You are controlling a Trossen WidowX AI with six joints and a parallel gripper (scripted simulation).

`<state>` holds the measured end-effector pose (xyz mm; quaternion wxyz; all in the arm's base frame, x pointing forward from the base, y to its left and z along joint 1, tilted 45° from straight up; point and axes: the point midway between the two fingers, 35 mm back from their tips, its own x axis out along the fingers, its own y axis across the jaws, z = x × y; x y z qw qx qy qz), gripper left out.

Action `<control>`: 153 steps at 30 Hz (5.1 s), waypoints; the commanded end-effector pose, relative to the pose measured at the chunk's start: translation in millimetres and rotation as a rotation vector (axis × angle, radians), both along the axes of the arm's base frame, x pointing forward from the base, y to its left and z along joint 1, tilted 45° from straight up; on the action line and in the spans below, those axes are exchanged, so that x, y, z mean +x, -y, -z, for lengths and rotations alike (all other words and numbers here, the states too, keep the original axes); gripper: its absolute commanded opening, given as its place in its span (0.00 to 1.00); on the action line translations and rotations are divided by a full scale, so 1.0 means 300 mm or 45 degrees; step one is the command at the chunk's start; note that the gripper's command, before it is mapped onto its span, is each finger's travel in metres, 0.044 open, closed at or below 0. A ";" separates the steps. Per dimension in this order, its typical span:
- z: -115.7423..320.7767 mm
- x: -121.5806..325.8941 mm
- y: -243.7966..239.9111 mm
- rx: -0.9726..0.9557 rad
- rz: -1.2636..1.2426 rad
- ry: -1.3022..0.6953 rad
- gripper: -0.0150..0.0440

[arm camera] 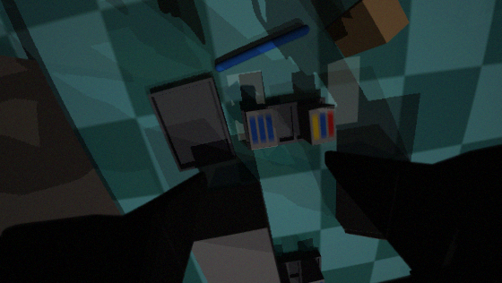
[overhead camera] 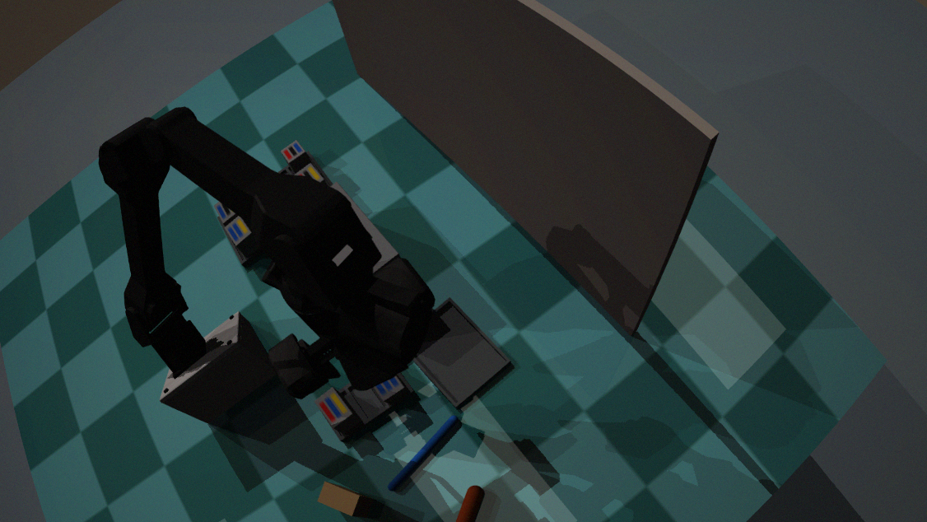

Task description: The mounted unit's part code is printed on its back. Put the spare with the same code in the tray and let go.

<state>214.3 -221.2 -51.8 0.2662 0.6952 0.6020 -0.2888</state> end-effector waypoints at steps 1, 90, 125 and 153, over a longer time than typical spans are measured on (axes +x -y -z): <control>0.014 0.003 -0.013 0.000 0.008 -0.027 0.96; 0.308 0.014 -0.278 0.005 0.008 -0.024 0.76; 0.308 0.014 -0.278 0.005 0.008 -0.024 0.76; 0.308 0.014 -0.278 0.005 0.008 -0.024 0.76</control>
